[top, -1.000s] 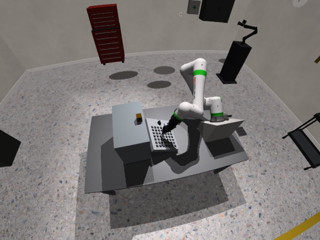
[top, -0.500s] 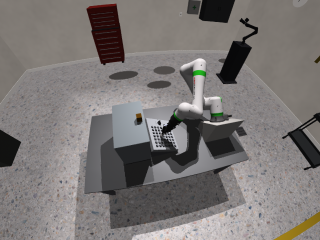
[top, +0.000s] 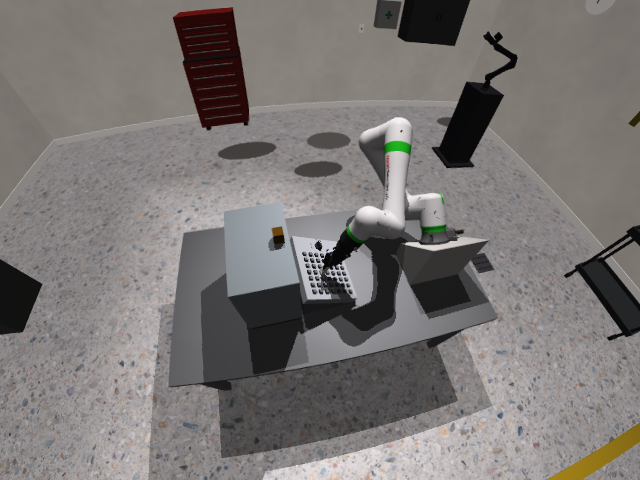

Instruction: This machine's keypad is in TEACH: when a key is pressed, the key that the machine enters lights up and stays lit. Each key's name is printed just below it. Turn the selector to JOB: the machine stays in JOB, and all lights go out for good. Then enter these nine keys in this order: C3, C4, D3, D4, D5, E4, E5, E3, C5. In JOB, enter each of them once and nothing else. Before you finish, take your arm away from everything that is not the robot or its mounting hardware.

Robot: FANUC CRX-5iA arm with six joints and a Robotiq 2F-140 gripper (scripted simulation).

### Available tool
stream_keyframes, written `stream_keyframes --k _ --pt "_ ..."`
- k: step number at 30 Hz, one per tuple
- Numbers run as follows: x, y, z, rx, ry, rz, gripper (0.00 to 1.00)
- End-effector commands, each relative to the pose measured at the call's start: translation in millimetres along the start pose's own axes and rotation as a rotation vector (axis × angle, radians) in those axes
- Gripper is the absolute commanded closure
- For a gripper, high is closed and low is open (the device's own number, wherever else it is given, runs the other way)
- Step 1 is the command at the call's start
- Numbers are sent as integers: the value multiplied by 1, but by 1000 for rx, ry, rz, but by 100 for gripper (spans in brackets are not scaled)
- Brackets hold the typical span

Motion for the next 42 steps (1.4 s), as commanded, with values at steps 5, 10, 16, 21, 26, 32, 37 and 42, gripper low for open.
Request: stream_keyframes --k 5,10,16,21,26,32,37,42 --pt "1 0 0 0 0 0 100" --pt "1 0 0 0 0 0 100" --pt "1 0 0 0 0 0 100" --pt "1 0 0 0 0 0 100" --pt "1 0 0 0 0 0 100" --pt "1 0 0 0 0 0 100" --pt "0 0 0 0 0 0 100" --pt "-5 0 0 0 0 0 100"
Point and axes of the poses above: the point where the finger pads meet when closed, its own x axis out along the fingers, its own y axis across the jaws, z = x × y, the point moved 10 cm from there along -x, back along the fingers, and after that the axes turned 7 degrees about -x, right-handed, at the moved point
